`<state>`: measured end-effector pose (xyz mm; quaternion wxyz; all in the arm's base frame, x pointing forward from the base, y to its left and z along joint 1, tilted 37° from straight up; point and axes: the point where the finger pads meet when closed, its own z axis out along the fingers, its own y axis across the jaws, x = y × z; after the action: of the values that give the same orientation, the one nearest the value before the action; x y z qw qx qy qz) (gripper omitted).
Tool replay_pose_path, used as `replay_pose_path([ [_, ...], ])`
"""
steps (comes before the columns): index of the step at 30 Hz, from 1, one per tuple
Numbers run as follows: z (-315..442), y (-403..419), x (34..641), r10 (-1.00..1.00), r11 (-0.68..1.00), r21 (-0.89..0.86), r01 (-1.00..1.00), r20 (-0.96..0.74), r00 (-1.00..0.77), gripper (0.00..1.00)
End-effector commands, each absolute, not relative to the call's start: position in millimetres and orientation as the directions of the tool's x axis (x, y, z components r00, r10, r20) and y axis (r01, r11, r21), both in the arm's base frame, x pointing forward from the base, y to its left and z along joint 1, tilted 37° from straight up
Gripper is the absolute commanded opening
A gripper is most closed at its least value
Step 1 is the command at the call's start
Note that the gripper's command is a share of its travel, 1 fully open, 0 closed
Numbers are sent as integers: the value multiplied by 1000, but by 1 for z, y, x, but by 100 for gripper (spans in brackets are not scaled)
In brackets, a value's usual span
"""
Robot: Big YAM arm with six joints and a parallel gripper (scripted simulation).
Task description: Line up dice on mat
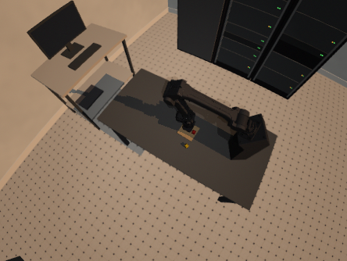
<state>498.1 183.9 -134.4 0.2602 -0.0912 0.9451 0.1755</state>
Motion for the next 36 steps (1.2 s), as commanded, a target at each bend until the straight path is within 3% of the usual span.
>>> replay_pose_path([
  [1, -122, 192, 501, -99, 917, 275, -289, -545, -832, 20],
  [36, -136, 192, 500, -96, 918, 278, -282, -534, -840, 20],
])
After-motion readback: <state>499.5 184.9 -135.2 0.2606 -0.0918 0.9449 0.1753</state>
